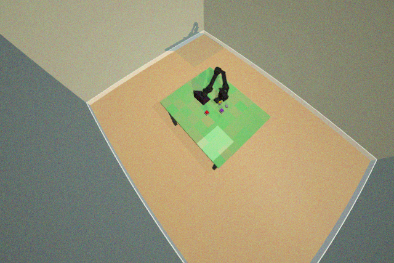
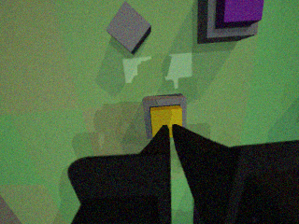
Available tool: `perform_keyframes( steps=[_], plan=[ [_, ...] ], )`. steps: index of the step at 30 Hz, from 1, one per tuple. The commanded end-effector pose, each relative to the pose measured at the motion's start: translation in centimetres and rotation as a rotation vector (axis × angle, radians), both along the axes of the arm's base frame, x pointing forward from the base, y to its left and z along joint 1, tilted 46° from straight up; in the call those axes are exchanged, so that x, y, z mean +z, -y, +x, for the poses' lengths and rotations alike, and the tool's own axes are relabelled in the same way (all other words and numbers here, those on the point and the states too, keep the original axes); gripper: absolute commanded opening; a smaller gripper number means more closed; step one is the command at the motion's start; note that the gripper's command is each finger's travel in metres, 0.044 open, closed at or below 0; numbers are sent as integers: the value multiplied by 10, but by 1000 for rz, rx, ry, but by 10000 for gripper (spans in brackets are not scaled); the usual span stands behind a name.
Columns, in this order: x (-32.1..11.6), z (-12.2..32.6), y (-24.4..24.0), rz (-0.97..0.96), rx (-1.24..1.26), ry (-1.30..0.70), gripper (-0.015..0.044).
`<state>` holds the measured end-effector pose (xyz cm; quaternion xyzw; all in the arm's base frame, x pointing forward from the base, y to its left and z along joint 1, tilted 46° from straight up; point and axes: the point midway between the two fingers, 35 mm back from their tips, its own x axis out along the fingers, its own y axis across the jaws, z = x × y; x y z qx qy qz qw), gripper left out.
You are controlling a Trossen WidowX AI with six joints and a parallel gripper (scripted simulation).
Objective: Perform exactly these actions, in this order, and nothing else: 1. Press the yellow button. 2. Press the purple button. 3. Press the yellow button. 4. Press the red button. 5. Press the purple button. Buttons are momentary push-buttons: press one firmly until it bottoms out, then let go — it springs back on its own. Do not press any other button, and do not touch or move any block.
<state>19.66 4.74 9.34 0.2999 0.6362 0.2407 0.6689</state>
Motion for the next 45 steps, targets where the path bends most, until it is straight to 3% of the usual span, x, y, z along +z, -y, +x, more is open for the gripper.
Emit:
perform_keyframes(
  steps=[1,32,45],
  plan=[
    [-6,-2,-6,7,-2,-11,20],
    [-19,-1,-20,10,-2,-10,20],
    [35,-5,37,3,-3,-13,20]
  ],
)
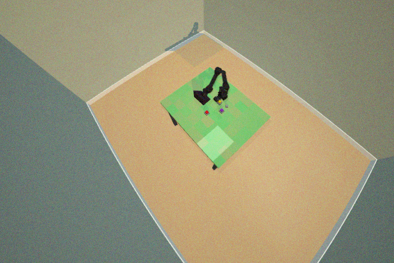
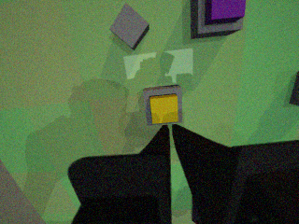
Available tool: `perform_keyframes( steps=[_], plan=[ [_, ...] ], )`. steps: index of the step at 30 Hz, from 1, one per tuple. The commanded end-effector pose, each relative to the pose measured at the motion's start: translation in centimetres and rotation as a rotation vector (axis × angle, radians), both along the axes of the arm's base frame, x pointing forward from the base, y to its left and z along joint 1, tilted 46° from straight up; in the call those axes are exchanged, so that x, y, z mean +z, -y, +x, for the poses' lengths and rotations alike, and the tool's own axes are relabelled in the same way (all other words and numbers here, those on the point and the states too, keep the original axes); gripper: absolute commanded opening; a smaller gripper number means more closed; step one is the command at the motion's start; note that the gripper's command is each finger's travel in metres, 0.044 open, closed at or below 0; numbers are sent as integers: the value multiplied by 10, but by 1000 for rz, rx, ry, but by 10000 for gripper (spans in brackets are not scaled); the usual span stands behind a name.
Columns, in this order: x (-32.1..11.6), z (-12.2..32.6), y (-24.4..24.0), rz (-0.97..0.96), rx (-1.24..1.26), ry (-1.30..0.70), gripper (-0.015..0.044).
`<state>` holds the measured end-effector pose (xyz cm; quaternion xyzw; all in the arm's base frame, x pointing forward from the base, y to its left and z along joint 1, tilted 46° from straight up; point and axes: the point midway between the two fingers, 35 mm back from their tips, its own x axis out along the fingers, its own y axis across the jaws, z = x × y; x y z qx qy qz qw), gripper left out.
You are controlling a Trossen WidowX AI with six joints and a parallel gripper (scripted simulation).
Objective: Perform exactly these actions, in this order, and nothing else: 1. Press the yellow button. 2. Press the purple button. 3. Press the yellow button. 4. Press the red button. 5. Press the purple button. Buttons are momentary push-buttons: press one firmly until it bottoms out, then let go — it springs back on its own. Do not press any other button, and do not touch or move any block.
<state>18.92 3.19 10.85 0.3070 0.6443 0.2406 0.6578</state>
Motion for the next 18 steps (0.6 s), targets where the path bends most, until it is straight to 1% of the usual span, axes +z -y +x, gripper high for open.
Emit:
perform_keyframes(
  steps=[1,5,7,11,15,18],
  plan=[
    [27,1,28,-8,-3,15,20],
    [33,-1,33,-6,-3,15,20],
    [31,6,37,-6,-3,16,20],
    [19,45,60,-8,-3,18,20],
    [-4,84,83,-9,-3,21,20],
    [-14,98,90,-10,-3,22,20]
  ],
)
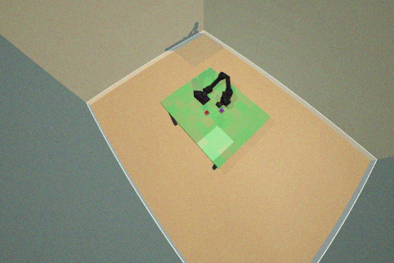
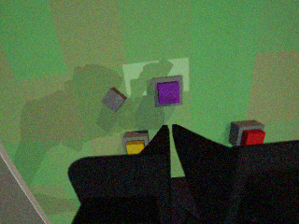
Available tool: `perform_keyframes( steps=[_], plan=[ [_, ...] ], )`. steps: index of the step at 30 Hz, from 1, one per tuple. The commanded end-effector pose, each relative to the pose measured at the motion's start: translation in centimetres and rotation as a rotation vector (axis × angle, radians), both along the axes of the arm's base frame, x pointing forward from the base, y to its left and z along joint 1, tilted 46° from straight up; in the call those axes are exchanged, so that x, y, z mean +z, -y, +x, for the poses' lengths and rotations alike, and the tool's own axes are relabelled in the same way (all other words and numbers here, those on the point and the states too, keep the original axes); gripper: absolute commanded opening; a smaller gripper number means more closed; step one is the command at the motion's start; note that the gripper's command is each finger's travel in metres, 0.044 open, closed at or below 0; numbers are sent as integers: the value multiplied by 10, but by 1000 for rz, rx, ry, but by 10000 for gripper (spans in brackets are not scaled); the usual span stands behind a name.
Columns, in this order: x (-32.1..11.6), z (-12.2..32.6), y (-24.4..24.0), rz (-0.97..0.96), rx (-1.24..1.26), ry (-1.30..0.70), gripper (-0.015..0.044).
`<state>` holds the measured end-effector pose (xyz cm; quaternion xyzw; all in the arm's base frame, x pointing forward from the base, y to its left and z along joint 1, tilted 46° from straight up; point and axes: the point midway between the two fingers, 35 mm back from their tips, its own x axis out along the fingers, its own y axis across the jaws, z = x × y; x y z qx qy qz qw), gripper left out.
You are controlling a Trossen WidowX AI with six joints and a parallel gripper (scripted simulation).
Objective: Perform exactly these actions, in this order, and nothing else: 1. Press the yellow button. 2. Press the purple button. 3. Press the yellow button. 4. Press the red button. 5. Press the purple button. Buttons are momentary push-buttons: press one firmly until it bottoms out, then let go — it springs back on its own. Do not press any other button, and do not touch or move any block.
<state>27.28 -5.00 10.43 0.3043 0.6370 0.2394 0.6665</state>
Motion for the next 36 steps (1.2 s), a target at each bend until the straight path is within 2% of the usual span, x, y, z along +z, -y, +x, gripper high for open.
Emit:
perform_keyframes(
  steps=[1,4,9,36],
  plan=[
    [-10,14,8,-3,4,1,20],
    [-12,15,7,-3,4,1,20],
    [-51,19,-34,-1,4,2,20],
    [-76,21,-59,1,4,3,20]
  ],
)
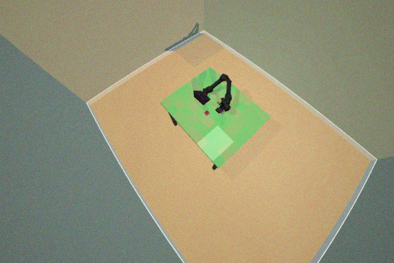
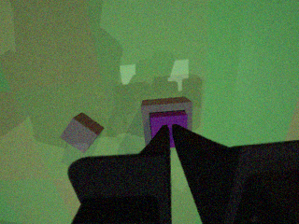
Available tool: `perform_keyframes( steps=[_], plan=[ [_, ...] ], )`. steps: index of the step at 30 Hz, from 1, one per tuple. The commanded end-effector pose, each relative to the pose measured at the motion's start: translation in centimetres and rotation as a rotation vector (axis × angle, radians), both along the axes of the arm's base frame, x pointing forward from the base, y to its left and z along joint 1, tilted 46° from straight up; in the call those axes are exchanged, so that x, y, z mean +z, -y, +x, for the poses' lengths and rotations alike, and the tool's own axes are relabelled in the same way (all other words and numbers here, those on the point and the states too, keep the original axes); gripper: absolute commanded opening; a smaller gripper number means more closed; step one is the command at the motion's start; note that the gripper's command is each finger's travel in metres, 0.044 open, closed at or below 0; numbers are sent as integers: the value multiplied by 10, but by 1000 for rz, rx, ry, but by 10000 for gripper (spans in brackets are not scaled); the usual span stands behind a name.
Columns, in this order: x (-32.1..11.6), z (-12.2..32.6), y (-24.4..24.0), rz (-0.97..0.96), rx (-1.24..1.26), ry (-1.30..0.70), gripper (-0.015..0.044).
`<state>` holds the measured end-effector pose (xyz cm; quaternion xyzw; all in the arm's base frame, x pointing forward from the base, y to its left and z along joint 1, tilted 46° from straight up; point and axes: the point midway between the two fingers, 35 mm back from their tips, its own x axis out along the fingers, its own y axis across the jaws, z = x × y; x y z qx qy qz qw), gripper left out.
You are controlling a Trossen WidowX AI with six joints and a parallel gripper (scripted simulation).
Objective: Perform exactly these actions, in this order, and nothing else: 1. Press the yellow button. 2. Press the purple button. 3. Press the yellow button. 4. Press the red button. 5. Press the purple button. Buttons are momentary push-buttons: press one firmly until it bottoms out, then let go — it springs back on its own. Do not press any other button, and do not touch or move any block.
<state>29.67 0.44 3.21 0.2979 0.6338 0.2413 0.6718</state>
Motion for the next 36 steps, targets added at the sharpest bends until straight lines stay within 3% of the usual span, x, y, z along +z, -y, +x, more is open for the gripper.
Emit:
perform_keyframes(
  steps=[1,21,36],
  plan=[
    [-4,-3,-5,8,-2,-12,20],
    [-4,-3,-5,8,-2,-12,20],
    [62,-10,63,5,-2,-14,20]
  ],
)
